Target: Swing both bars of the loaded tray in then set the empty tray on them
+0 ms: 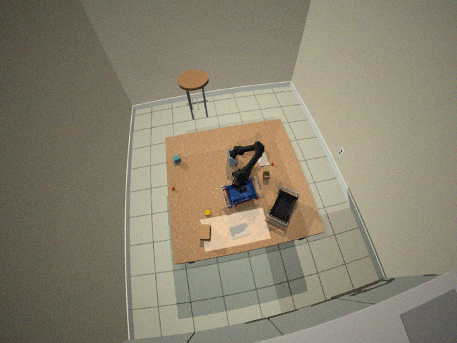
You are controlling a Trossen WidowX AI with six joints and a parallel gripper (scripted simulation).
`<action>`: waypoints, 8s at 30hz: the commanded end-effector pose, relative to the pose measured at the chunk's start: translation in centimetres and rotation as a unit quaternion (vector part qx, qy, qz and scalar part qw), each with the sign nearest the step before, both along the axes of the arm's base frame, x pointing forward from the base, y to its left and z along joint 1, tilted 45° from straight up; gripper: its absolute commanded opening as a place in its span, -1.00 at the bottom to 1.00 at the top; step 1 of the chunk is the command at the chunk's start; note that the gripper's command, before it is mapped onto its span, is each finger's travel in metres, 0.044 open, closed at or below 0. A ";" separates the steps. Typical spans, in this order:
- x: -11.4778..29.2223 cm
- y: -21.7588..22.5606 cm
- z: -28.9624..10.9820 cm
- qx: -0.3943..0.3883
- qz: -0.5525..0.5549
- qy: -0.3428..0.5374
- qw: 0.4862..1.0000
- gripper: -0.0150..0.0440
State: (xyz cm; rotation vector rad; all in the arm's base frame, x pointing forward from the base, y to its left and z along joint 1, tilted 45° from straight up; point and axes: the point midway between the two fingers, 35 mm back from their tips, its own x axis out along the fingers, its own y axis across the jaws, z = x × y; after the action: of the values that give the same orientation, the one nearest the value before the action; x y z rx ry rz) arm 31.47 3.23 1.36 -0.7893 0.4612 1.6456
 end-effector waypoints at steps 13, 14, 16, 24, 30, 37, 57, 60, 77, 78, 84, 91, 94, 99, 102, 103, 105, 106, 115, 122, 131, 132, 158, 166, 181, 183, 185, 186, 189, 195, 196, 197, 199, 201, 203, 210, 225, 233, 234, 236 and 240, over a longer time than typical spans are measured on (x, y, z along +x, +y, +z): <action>-0.5 0.4 -0.2 -0.003 0.007 0.010 1.000 -0.49; -0.5 0.4 -0.2 -0.003 0.007 0.010 1.000 -0.49; -0.5 0.4 -0.2 -0.003 0.007 0.010 1.000 -0.49; -0.5 0.5 -0.4 -0.002 0.004 0.006 1.000 -0.49; -0.9 0.9 -0.8 -0.003 0.007 0.010 1.000 -0.49; -0.9 0.9 -0.8 -0.003 0.007 0.010 1.000 -0.49; -0.9 0.9 -0.8 -0.003 0.007 0.010 1.000 -0.49; -0.9 0.9 -0.8 -0.003 0.007 0.010 1.000 -0.49; -0.9 0.9 -0.8 -0.003 0.007 0.010 1.000 -0.49; -0.9 0.9 -0.8 -0.003 0.007 0.010 1.000 -0.49; -0.9 0.9 -0.8 -0.003 0.007 0.010 1.000 -0.49; -0.7 0.8 -0.9 -0.001 0.003 0.004 1.000 -0.49; -1.1 1.2 -1.2 -0.002 0.006 0.009 1.000 -0.49; -1.2 1.4 -1.3 -0.003 0.007 0.010 1.000 -0.49; -1.2 1.4 -1.3 -0.003 0.007 0.010 1.000 -0.49; -1.2 1.4 -1.3 -0.003 0.007 0.010 1.000 -0.49; -1.2 1.4 -1.3 -0.003 0.007 0.010 1.000 -0.49; -1.2 1.4 -1.3 -0.003 0.007 0.010 1.000 -0.49; -1.2 1.4 -1.3 -0.003 0.007 0.010 1.000 -0.49; -1.2 1.4 -1.3 -0.003 0.007 0.010 1.000 -0.49; -1.2 1.4 -1.3 -0.003 0.007 0.010 1.000 -0.49; -1.2 1.4 -1.3 -0.003 0.007 0.010 1.000 -0.49; -1.0 1.3 -1.4 -0.001 0.003 0.003 1.000 -0.49; -1.5 1.8 -1.9 -0.003 0.007 0.010 1.000 -0.49; -1.5 1.8 -1.9 -0.003 0.007 0.010 1.000 -0.49; -1.5 1.8 -1.9 -0.003 0.007 0.010 1.000 -0.49; -1.5 1.8 -1.9 -0.003 0.007 0.010 1.000 -0.49; -1.5 1.8 -1.9 -0.003 0.007 0.010 1.000 -0.49; -1.5 1.8 -1.9 -0.003 0.007 0.010 1.000 -0.49; -1.5 1.8 -1.9 -0.003 0.007 0.010 1.000 -0.49; -1.5 1.8 -1.9 -0.003 0.007 0.010 1.000 -0.49; -1.5 1.8 -1.9 -0.003 0.007 0.010 1.000 -0.49; -1.5 1.8 -1.9 -0.003 0.007 0.010 1.000 -0.49; -1.5 1.8 -1.9 -0.003 0.007 0.010 1.000 -0.49; -1.5 1.8 -1.9 -0.003 0.007 0.010 1.000 -0.49; -1.5 1.8 -1.9 -0.003 0.007 0.010 1.000 -0.49; -1.5 1.8 -1.9 -0.003 0.007 0.010 1.000 -0.49; -1.5 1.8 -1.9 -0.003 0.007 0.010 1.000 -0.29; -1.5 1.8 -1.9 -0.003 0.007 0.010 1.000 -0.24; -1.5 1.8 -1.9 -0.003 0.007 0.010 1.000 -0.14; -1.5 1.8 -1.9 -0.003 0.007 0.010 1.000 0.06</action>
State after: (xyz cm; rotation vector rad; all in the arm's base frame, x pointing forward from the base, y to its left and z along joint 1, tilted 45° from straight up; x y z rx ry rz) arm 30.18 5.04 -0.41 -0.7872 0.4668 1.6632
